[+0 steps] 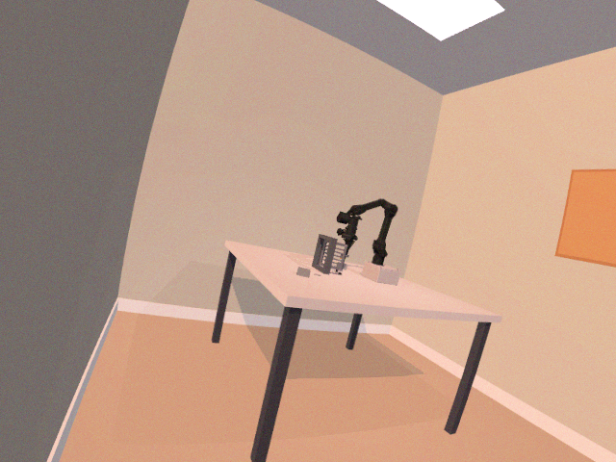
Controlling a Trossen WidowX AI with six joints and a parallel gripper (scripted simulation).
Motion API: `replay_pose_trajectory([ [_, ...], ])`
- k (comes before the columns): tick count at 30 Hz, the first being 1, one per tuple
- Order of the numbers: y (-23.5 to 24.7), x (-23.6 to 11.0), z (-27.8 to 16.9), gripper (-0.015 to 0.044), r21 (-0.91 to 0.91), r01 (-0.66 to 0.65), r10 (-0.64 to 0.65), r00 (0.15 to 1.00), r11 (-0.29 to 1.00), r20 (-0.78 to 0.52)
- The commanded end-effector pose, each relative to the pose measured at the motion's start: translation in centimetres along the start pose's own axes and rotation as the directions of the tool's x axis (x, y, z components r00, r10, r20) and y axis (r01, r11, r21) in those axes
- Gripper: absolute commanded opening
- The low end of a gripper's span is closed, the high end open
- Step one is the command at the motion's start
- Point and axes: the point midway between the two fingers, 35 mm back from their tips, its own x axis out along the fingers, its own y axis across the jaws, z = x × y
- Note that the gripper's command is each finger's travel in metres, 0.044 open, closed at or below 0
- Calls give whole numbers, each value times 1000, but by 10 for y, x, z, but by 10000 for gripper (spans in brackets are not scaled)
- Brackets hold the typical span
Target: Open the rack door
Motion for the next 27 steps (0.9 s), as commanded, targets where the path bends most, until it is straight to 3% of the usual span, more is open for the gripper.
replay_pose_trajectory([
  [1,-7,0,3,25,-83,-5,6,1000,996,4],
  [27,-50,1,25,25,-415,1,2,1000,910,6],
])
